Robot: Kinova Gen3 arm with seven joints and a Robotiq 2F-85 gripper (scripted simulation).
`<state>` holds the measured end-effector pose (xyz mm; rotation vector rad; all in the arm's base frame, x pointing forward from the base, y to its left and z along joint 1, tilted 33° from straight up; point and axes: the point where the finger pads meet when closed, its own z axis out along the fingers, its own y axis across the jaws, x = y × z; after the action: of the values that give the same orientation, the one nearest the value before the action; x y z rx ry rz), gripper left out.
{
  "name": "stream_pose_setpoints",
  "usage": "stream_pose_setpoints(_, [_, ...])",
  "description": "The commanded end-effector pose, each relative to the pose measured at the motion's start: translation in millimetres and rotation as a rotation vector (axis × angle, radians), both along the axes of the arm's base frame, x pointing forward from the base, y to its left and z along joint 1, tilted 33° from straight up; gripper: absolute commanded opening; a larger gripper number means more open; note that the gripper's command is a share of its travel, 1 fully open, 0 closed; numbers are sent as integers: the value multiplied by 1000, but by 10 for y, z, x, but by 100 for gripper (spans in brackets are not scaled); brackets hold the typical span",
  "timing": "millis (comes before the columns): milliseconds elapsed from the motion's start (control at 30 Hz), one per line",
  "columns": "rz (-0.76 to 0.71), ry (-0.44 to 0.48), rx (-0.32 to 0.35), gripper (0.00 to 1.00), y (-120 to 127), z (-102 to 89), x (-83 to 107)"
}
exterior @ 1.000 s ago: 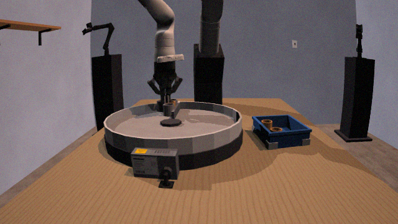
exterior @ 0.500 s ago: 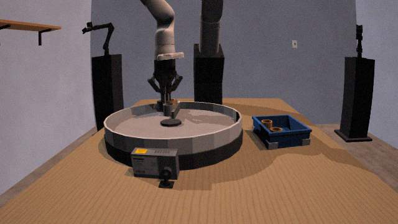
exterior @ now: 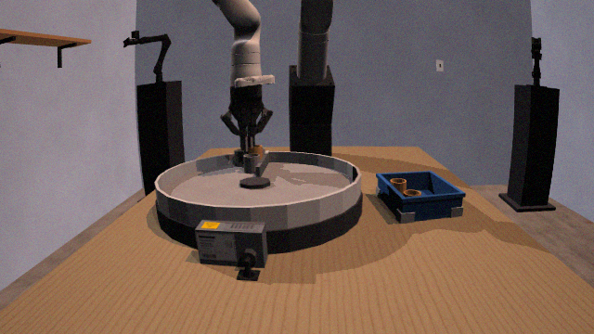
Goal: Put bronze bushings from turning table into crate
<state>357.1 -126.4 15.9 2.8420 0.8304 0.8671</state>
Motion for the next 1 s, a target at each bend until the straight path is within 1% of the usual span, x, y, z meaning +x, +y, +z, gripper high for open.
stream_pose_setpoints(0, [-2,-1,-4,0,-19,14,-4])
stream_pose_setpoints(267, [-2,-1,-4,0,-19,14,-4])
stream_pose_setpoints(433, [-2,-1,-4,0,-24,76,-45])
stream_pose_setpoints(833, [-2,-1,-4,0,-24,76,-45])
stream_pose_setpoints(967, [-2,-1,-4,0,-28,126,-78])
